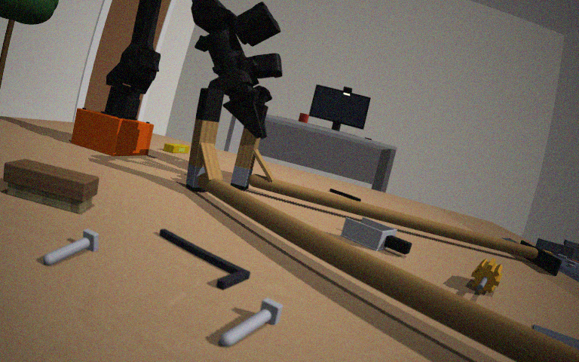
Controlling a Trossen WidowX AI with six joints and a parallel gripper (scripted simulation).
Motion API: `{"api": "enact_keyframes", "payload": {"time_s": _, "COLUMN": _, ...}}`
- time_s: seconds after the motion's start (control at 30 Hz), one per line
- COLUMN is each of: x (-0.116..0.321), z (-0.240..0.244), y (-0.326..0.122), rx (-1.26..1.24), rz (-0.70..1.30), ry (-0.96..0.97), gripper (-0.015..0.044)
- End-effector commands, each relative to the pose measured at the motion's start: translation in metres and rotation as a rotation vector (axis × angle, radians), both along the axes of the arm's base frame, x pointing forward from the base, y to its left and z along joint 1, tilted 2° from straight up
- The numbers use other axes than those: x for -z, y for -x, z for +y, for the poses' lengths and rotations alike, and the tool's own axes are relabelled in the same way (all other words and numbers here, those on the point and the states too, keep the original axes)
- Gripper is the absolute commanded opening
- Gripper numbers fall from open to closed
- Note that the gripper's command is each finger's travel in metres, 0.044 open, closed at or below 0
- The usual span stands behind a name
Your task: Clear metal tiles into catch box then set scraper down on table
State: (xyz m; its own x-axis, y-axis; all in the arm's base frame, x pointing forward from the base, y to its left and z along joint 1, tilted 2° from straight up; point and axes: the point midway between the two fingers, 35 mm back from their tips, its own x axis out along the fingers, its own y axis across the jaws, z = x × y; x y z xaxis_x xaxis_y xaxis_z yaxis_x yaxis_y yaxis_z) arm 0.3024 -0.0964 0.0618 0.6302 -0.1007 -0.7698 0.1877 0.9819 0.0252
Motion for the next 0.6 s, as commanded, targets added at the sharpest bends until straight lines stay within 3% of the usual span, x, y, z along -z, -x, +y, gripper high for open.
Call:
{"api": "enact_keyframes", "payload": {"time_s": 0.0, "x": -0.003, "z": 0.000, "y": 0.007, "rx": 0.004, "rz": -0.009, "ry": 0.004, "gripper": 0.0000}}
{"api": "enact_keyframes", "payload": {"time_s": 0.57, "x": 0.000, "z": 0.004, "y": 0.032, "rx": 0.008, "rz": -0.007, "ry": 0.003, "gripper": 0.0000}}
